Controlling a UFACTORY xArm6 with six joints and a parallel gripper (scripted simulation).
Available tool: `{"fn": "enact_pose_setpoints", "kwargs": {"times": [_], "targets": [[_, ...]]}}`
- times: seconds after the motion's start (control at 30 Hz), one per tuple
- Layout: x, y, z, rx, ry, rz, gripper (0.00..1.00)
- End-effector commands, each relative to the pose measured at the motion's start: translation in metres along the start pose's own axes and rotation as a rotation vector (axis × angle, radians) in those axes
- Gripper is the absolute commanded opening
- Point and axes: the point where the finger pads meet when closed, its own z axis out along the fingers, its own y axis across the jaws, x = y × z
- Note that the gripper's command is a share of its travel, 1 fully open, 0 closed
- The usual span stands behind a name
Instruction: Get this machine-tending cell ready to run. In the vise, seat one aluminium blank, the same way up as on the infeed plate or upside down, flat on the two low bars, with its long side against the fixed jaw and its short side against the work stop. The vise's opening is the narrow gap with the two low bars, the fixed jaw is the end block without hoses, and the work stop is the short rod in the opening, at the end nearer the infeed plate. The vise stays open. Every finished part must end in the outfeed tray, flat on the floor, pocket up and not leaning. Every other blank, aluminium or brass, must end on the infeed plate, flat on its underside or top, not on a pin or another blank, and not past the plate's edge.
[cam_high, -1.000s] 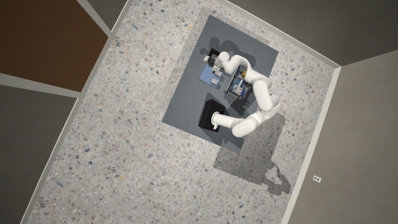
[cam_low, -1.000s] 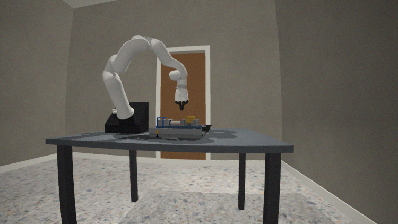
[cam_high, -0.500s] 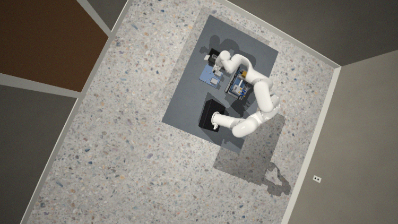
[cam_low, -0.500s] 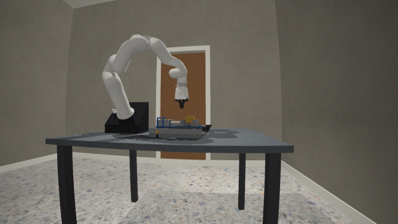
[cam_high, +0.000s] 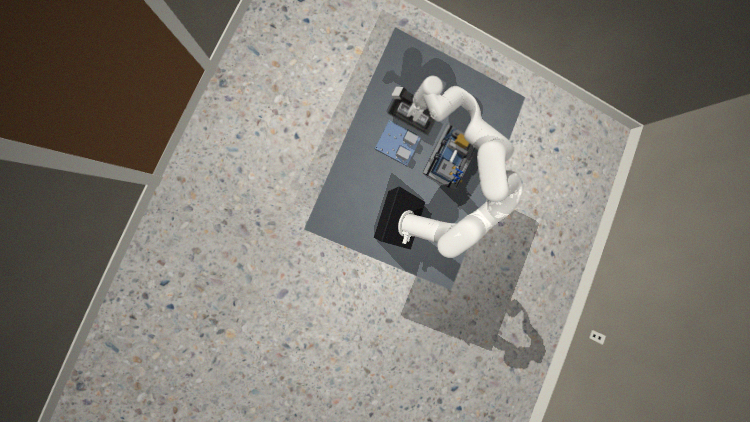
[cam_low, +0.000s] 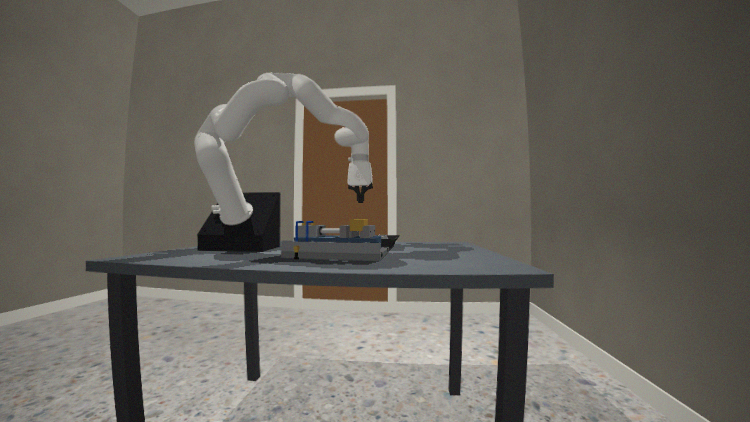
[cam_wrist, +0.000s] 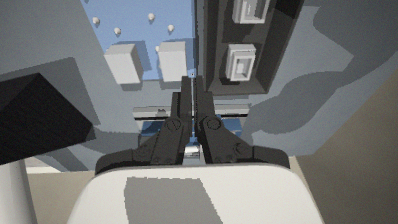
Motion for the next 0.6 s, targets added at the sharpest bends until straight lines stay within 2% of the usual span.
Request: {"fn": "enact_pose_setpoints", "kwargs": {"times": [0.0,0.13,0.27,0.57], "targets": [[0.003,0.042,0.000,0.007,-0.007,-0.003,0.00],[-0.002,0.081,0.004,0.009,-0.008,-0.002,0.00],[-0.004,0.089,0.005,0.010,-0.009,-0.001,0.00],[-0.004,0.089,0.006,0.010,-0.009,-0.001,0.00]]}}
